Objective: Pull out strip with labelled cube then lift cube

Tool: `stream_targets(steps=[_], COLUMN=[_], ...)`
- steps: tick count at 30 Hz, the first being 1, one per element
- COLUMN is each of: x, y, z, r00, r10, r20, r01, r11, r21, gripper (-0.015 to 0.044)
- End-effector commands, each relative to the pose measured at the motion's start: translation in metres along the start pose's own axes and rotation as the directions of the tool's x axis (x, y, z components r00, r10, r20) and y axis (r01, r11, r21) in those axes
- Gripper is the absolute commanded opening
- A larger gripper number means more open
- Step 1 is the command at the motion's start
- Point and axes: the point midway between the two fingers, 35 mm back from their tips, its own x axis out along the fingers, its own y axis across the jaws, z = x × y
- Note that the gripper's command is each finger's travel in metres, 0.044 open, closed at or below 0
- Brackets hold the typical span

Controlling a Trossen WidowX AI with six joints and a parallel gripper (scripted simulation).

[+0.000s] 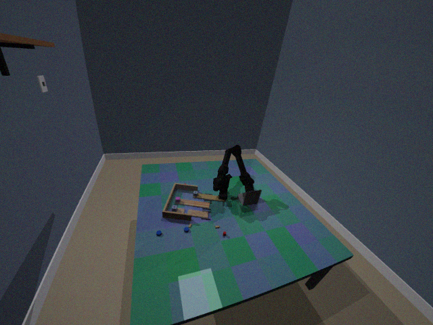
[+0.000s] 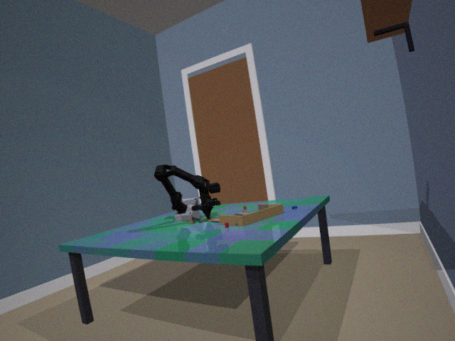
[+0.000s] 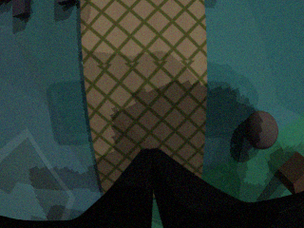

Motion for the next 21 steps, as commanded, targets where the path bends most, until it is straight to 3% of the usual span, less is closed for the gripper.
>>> stream_targets(steps=[1,21], x=[0.004,0.003], y=[-0.002,-0.003], z=[-0.015,-0.044], r00=[1.000,1.000], r10=[-0.006,-0.006], r20=[-0.027,-0.028], r01=[0.006,0.005], r11=[1.000,1.000], r21=[-0.010,-0.011], gripper=[0.0000,0.0000])
